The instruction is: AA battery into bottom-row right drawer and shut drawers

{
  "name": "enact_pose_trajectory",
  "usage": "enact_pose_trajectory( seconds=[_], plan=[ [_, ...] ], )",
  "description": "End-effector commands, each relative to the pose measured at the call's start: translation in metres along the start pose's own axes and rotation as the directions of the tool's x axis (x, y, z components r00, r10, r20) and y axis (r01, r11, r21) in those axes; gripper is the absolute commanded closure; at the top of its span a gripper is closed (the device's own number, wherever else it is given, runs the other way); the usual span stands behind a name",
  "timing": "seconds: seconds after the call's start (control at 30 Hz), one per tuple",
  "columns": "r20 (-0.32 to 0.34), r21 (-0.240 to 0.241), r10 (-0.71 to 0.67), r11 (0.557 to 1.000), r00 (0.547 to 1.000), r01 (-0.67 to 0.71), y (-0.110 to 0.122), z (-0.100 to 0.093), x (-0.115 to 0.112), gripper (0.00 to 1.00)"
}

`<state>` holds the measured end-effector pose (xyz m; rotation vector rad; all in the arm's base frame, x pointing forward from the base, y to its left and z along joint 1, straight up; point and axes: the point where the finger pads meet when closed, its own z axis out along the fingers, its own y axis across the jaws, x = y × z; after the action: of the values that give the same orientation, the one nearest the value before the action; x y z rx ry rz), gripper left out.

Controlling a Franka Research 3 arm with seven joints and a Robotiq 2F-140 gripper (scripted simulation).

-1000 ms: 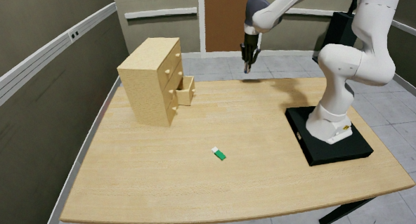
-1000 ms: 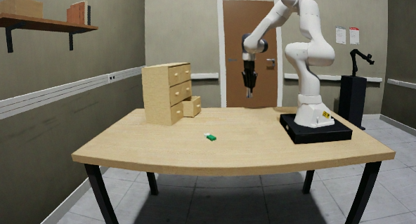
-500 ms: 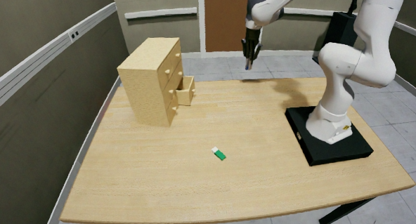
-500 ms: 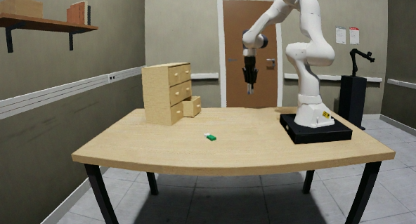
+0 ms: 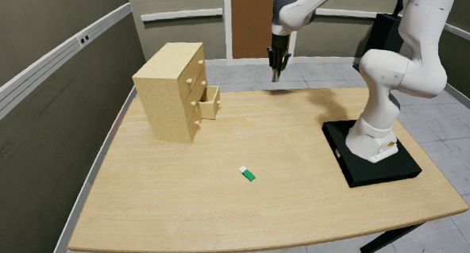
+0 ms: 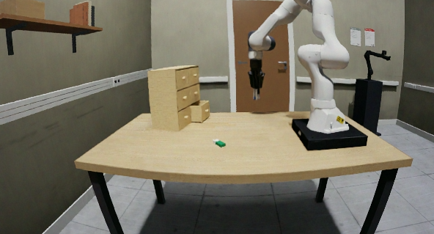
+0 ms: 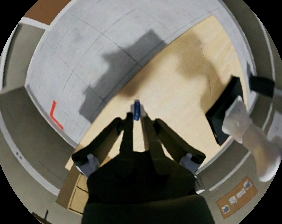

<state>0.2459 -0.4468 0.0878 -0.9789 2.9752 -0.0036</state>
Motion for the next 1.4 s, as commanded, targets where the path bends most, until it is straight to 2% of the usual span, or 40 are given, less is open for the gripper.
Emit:
enact_pose_trajectory(
  seconds=[0.0, 0.17, 0.5, 1.37],
  plan=[
    [-0.008, -0.01, 0.171, 0.985, 0.985, -0.171, -0.003, 0.002, -0.02, 0.85],
    [-0.009, -0.011, 0.183, 0.983, 0.983, -0.184, -0.004, 0.002, -0.024, 0.85],
    [-0.012, -0.013, 0.313, 0.95, 0.95, -0.313, -0.008, 0.004, -0.061, 0.85],
    [-0.016, -0.012, 0.45, 0.893, 0.893, -0.45, -0.009, 0.005, -0.102, 0.85]
  ],
)
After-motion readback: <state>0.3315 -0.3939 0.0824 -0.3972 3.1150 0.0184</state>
